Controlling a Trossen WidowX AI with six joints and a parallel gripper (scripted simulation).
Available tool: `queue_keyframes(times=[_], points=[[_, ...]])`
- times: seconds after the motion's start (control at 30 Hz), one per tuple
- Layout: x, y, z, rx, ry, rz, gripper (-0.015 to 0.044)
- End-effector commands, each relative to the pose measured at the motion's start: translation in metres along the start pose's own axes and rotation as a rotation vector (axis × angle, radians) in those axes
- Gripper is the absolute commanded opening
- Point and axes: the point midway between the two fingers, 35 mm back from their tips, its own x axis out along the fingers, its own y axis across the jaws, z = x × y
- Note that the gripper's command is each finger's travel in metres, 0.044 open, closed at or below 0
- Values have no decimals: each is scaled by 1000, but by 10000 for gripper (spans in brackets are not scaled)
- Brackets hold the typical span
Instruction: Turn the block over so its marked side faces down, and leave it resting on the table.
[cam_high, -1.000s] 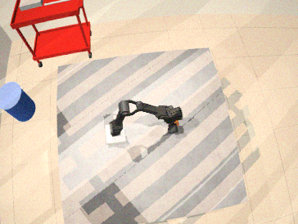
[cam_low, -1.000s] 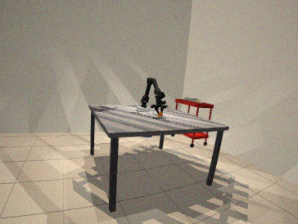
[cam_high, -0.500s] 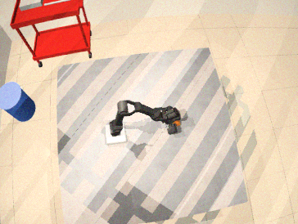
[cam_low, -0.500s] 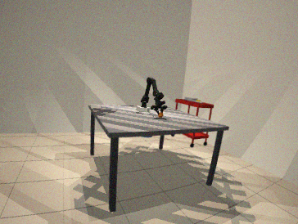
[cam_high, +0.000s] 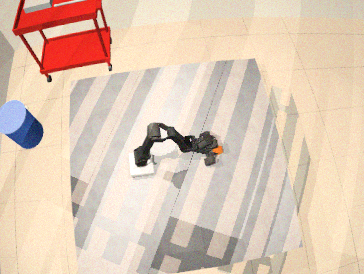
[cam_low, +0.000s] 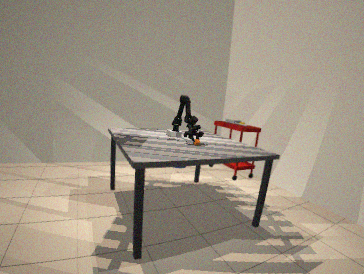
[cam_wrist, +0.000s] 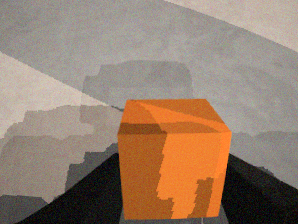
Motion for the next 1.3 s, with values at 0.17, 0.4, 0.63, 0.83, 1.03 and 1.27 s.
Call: queue_keyframes(times=[0.17,0.4,0.63,0.83,1.03,1.27], points=[[-3,-1,-10,7,-122,-7,0],[-10,0,-13,10,-205,-7,0],[-12,0,-12,10,-226,-7,0],[-12,0,-12,10,-226,-7,0],[-12,0,-12,10,-226,-7,0],[-12,0,-12,10,-226,-7,184]])
